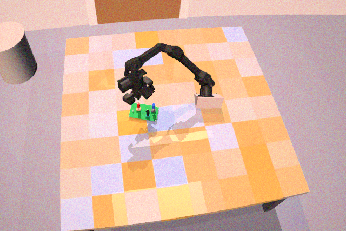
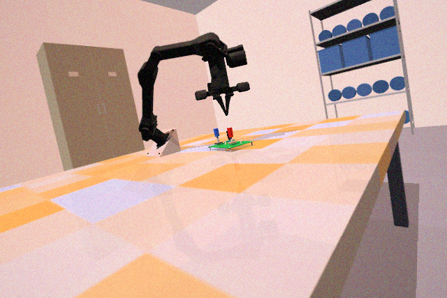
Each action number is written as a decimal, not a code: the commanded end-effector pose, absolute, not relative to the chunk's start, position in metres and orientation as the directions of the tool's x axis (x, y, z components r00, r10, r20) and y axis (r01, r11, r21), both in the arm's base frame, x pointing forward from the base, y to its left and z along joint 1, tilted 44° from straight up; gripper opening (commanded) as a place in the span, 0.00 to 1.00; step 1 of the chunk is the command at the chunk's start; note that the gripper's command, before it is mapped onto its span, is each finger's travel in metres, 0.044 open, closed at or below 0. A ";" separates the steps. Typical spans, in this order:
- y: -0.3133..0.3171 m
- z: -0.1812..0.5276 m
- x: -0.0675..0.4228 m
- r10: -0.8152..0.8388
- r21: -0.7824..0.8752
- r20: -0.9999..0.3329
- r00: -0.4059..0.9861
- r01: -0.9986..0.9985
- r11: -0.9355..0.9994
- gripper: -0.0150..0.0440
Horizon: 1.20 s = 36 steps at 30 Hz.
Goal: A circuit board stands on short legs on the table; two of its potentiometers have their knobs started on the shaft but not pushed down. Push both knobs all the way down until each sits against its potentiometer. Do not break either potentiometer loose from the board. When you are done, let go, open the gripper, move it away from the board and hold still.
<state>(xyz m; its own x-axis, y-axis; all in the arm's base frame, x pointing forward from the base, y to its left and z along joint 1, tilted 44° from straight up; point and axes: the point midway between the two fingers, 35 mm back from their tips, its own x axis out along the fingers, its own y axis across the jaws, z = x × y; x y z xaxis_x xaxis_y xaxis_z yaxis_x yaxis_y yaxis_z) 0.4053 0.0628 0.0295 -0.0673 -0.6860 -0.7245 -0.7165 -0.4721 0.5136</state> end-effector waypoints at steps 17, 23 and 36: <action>0.044 0.012 0.406 -0.688 0.527 -0.723 -0.064 -0.694 -0.490 0.25; 0.037 0.005 0.405 -0.688 0.527 -0.723 -0.064 -0.694 -0.490 0.25; 0.035 0.003 0.405 -0.688 0.528 -0.723 -0.064 -0.694 -0.489 0.25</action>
